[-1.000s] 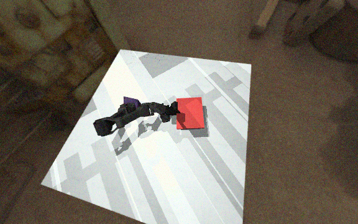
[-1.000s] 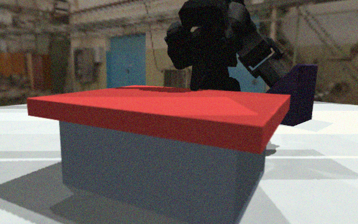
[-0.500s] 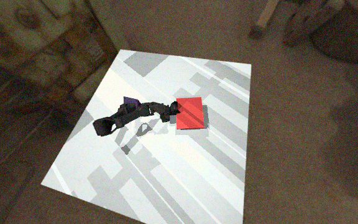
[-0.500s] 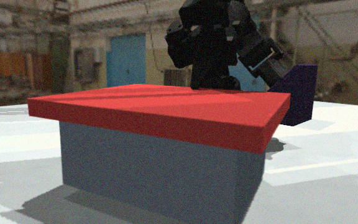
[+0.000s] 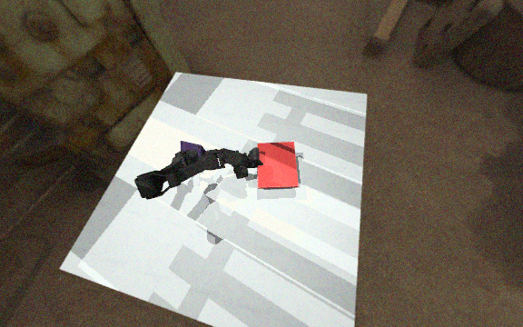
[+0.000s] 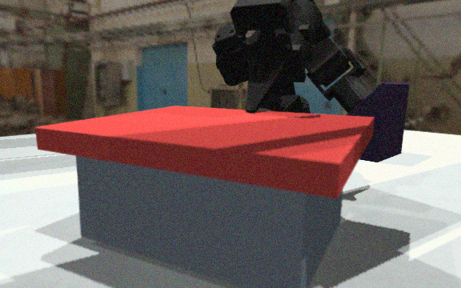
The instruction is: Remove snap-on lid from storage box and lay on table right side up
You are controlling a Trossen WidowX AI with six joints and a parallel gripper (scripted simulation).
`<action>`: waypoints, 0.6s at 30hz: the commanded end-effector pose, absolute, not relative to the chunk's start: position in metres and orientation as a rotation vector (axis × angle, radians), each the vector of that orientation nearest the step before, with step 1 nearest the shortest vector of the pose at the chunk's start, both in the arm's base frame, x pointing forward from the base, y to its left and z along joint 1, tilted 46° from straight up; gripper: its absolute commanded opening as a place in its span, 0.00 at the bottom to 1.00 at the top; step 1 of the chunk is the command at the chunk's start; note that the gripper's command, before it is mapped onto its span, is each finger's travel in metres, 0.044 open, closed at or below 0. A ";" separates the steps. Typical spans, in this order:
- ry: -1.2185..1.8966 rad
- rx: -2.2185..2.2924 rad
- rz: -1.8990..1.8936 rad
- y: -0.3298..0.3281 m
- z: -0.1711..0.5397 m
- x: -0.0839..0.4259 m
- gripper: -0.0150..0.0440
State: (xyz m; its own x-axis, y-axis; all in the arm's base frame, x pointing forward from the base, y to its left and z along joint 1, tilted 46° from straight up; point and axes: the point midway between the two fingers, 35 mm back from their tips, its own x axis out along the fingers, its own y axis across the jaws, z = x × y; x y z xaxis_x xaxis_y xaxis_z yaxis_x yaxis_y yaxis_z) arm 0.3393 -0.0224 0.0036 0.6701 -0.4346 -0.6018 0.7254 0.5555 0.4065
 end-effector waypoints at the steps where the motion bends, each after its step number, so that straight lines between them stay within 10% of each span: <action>1: 0.464 0.694 -0.705 -0.019 0.007 0.340 0.25; 18: 0.464 0.694 -0.705 -0.016 0.010 0.340 0.25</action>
State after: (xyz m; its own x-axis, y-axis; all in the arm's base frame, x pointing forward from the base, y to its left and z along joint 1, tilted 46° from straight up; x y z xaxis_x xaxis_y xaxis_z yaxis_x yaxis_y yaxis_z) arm 0.3395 -0.0190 0.0069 0.6722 -0.4328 -0.6006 0.7234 0.5565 0.4086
